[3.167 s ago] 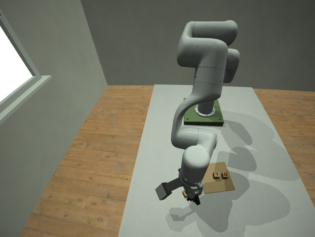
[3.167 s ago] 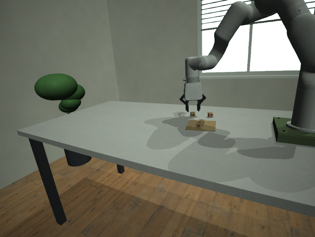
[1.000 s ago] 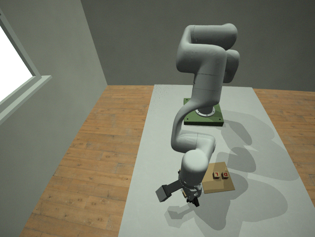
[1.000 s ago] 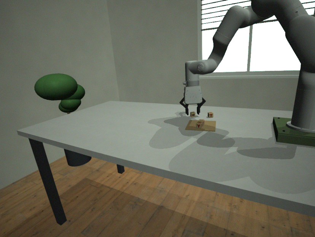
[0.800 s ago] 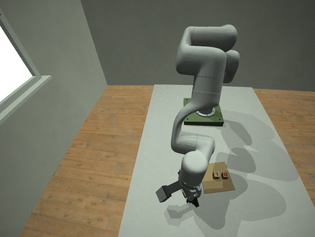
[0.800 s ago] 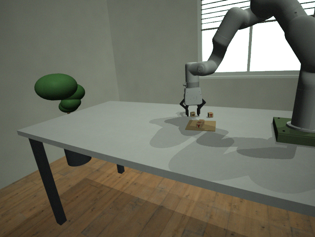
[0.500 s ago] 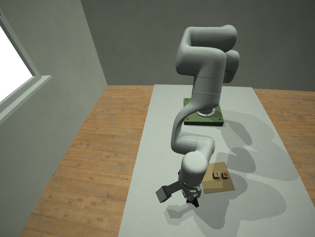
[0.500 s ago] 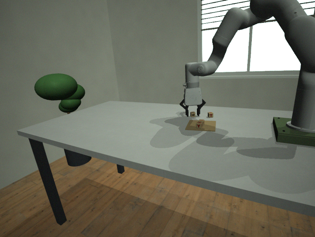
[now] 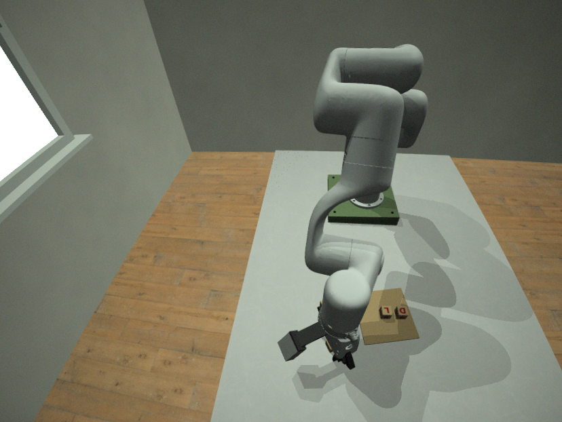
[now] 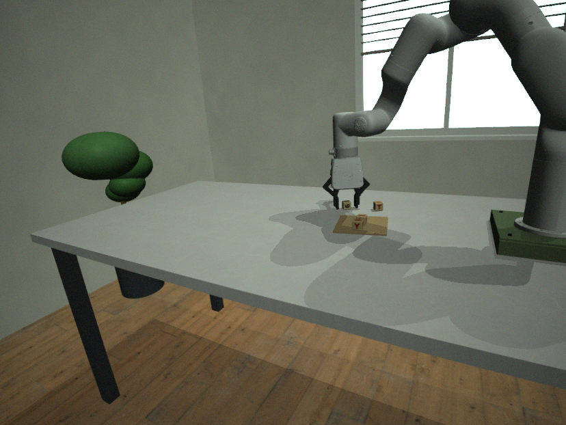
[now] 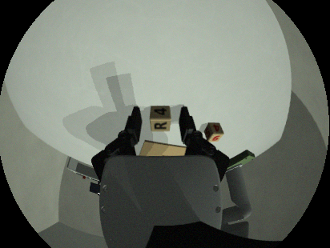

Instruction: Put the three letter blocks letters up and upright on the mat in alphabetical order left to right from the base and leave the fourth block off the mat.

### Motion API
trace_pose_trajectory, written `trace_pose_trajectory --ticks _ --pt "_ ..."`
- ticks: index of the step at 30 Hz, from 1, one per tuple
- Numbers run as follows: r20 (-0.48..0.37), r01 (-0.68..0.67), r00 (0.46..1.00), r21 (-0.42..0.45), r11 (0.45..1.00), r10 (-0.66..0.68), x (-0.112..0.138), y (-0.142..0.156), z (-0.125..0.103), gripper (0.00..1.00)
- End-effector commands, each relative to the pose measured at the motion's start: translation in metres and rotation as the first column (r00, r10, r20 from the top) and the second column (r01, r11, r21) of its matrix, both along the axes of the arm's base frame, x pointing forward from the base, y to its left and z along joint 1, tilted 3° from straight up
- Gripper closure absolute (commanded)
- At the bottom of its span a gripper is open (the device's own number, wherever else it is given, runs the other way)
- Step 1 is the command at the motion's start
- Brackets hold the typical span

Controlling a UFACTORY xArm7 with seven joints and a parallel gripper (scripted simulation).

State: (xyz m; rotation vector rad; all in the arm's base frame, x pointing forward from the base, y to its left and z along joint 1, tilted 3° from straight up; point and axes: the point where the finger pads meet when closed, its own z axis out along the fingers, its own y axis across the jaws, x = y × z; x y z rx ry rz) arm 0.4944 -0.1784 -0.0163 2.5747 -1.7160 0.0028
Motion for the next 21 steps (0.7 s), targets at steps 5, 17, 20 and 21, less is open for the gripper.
trace_pose_trajectory --ticks 5,17,20,21 --pt "0.005 0.0 1.0 -0.001 1.0 0.0 0.0018 -0.0005 0.0019 0.37" --pt "0.005 0.0 1.0 -0.001 1.0 0.0 0.0018 -0.0005 0.0019 0.58" --pt "0.005 0.0 1.0 -0.001 1.0 0.0 0.0018 -0.0005 0.0019 0.58" --pt "0.005 0.0 1.0 -0.001 1.0 0.0 0.0018 -0.0005 0.0019 0.58"
